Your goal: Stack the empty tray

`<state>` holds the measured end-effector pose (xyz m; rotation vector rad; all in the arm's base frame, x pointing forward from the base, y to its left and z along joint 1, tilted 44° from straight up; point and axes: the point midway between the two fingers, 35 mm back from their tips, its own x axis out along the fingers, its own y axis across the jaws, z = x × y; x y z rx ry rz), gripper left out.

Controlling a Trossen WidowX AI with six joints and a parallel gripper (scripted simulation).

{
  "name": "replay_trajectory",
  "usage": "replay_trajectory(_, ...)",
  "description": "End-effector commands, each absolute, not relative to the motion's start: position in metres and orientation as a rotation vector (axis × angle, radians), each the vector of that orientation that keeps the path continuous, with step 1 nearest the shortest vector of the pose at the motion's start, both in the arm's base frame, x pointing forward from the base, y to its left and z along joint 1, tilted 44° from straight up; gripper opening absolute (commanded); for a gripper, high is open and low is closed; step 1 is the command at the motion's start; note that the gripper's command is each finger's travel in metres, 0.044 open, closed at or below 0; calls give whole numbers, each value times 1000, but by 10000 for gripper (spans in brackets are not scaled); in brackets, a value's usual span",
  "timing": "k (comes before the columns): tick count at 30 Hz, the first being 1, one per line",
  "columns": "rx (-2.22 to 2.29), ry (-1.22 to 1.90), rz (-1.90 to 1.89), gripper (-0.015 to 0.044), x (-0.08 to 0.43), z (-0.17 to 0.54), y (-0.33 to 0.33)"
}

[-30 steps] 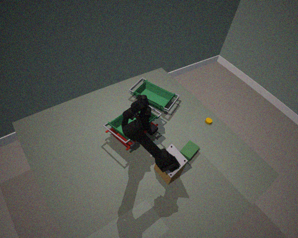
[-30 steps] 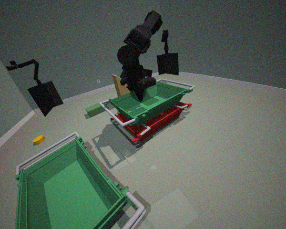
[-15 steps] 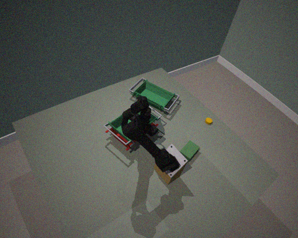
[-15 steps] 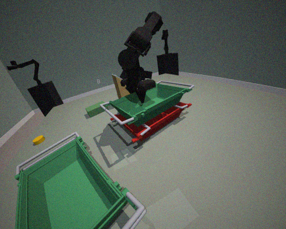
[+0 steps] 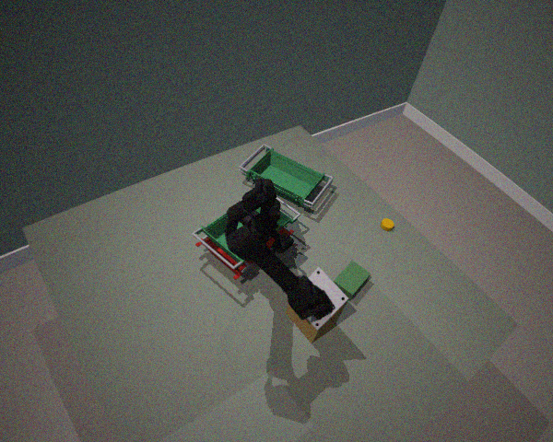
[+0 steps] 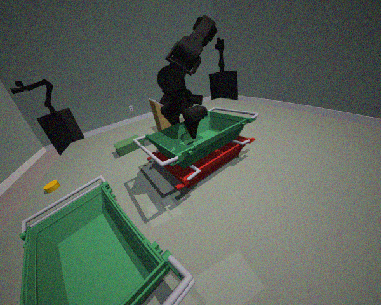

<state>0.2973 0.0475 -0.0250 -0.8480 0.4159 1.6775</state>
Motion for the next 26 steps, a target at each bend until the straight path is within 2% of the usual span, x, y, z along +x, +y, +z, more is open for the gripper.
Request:
replay_trajectory(1, -848, 416, 1678, 440, 297, -25, 47)
replay_trajectory(26, -841, 430, 1678, 440, 306, 49, -26)
